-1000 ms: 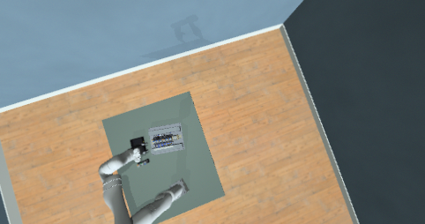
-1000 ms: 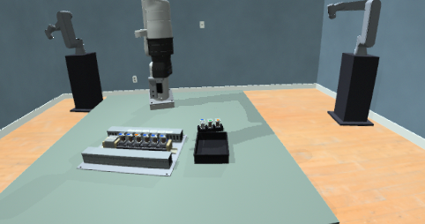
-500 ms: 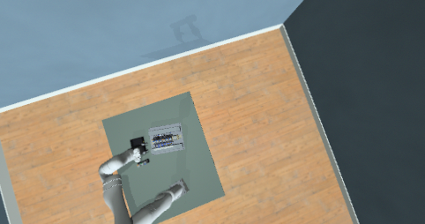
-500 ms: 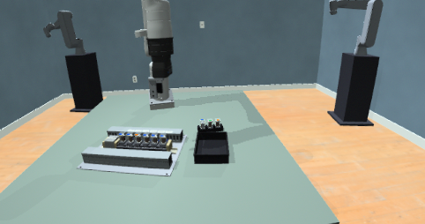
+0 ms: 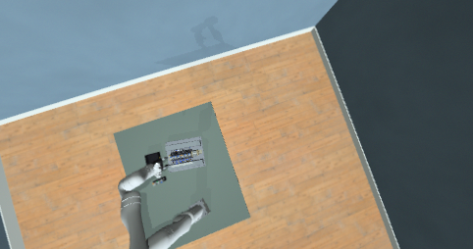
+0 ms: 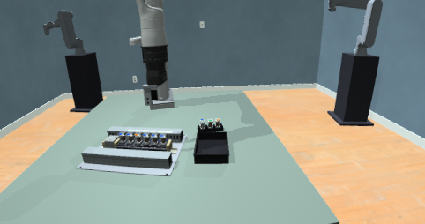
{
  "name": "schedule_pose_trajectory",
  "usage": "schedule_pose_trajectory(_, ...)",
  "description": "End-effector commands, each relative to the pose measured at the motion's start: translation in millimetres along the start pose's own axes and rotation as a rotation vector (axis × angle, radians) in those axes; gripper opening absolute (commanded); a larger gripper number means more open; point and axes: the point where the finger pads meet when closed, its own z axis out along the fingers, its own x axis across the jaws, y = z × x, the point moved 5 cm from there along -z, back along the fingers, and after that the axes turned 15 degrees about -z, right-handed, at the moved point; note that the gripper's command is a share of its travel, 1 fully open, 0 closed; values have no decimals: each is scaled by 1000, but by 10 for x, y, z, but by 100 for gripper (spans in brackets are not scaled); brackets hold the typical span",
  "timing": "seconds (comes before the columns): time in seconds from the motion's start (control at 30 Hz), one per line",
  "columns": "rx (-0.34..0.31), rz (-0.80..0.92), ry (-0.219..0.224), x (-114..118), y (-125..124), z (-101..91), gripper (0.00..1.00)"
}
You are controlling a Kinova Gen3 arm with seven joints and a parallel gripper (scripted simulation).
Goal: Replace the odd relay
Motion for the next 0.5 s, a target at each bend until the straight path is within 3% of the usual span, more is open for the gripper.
schedule_pose_trajectory(0.0,2,8,10,47,-91,100,100)
schedule_pose_trajectory(0.47,2,6,6,117,-366,418,100)
